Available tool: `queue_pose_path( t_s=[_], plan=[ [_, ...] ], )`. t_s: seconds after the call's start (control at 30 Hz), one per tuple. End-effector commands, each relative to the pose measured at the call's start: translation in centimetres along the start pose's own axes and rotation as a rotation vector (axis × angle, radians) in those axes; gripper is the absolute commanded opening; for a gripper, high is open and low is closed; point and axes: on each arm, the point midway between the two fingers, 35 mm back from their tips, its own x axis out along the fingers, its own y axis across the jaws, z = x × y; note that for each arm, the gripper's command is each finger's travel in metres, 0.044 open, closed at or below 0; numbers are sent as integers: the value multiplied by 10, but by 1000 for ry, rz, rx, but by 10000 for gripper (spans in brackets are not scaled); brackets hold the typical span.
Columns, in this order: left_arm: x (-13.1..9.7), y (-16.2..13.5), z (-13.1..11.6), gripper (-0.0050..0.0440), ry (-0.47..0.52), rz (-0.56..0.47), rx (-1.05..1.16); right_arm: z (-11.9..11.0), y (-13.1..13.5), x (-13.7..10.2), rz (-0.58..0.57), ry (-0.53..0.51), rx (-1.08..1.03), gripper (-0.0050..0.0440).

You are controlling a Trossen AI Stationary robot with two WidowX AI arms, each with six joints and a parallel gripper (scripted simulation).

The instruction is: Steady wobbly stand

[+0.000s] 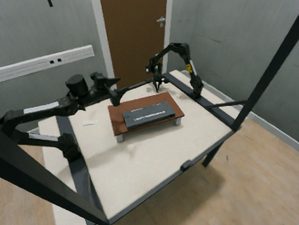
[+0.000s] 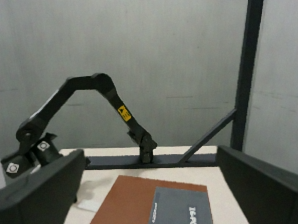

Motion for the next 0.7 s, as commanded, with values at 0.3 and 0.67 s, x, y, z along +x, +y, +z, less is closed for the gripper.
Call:
queue_pose_path(
  t_s=[0.3,0.67],
  plan=[
    [-3,0,19,400,-46,0,5,2,-8,-15,-56,-12,-15,-50],
    [-3,0,19,400,-46,0,5,9,-3,-11,-60,-11,-5,-50]
  ],
)
